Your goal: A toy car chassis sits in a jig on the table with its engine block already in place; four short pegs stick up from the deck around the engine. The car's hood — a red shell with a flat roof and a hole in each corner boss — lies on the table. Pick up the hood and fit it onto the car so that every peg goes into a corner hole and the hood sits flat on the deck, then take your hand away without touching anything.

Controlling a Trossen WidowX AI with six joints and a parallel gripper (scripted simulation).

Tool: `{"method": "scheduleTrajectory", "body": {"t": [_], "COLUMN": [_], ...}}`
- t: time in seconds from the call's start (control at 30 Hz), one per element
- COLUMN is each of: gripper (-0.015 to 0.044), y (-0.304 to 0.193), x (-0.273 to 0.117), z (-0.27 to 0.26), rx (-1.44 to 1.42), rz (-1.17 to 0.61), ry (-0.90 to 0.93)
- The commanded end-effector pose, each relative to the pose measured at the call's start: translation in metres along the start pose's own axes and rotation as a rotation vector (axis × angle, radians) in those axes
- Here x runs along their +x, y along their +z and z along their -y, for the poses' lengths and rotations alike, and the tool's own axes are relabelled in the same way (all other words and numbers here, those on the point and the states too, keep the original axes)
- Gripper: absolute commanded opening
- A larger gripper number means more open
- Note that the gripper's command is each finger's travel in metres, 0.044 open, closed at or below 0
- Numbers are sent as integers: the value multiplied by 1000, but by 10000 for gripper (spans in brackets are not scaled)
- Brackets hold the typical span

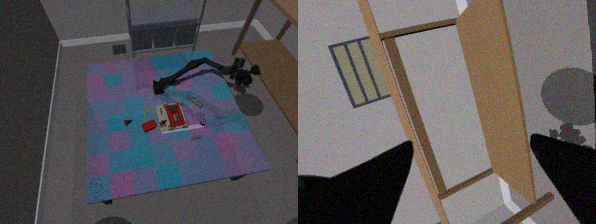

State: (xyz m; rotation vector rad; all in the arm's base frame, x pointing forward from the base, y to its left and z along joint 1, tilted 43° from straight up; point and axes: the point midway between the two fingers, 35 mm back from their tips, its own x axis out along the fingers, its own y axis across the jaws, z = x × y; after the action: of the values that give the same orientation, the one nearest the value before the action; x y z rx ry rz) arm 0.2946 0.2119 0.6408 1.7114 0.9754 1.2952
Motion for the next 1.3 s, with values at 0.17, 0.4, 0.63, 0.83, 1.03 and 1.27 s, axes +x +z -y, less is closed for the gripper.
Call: {"method": "scheduleTrajectory", "body": {"t": [0.17,0.4,0.63,0.83,1.03,1.27], "gripper": [440,440,440,440,440,440], "y": [88,153,206,261,308,347], "x": [-21,-51,-84,-132,-190,-264], "z": [26,47,70,99,129,169], "rx": [3,-37,-34,-17,2,55], "rz": [201,366,496,638,769,900], "ry": [-39,-76,-139,-225,-316,-436]}}
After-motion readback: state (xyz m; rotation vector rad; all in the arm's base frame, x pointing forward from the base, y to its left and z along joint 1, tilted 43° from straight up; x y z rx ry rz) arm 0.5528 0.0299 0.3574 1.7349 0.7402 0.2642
